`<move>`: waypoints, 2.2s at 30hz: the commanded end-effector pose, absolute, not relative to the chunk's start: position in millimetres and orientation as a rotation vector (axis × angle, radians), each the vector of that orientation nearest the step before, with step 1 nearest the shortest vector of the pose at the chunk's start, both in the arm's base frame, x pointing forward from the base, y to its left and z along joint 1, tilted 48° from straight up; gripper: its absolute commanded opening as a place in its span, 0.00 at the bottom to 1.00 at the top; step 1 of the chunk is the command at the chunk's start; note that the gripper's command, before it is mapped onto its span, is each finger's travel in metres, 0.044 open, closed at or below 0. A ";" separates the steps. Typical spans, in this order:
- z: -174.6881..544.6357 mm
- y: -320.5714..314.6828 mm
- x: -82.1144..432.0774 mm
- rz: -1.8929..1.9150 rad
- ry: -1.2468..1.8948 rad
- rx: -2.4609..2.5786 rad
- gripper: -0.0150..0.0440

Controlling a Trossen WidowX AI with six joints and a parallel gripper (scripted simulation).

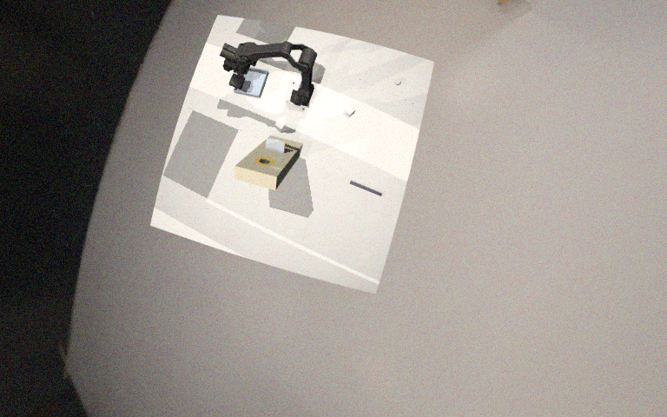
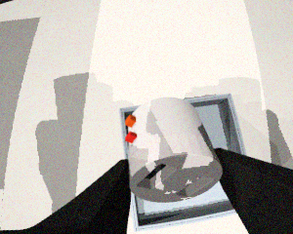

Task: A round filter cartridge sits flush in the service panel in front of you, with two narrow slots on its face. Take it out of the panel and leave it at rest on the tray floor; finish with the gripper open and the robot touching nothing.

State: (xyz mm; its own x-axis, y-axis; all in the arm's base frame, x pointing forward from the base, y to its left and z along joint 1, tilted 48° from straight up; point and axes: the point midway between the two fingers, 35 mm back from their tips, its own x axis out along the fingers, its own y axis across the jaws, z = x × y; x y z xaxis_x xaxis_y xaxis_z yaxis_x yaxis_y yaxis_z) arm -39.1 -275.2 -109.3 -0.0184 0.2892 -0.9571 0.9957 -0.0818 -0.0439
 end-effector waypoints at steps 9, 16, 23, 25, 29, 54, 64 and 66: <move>-126.9 -243.2 -69.5 -1.307 1.418 1.523 0.25; -152.7 -220.1 -69.4 -1.307 1.418 1.522 0.25; -175.9 -191.8 -67.7 -1.307 1.419 1.523 0.25; -177.8 -189.0 -67.5 -1.307 1.419 1.523 0.25; -175.2 -189.3 -66.3 -1.299 1.424 1.541 0.43; -136.7 -231.4 -68.8 -1.294 1.431 1.538 1.00; -136.7 -231.4 -68.8 -1.294 1.431 1.538 1.00; -136.7 -231.4 -68.8 -1.294 1.431 1.538 1.00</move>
State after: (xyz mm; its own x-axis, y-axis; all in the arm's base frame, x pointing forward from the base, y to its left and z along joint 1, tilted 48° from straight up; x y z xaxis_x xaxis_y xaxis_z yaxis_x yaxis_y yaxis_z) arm -68.6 -230.6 -136.7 -0.0881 0.3189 -0.9437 0.9713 -0.1826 -0.1524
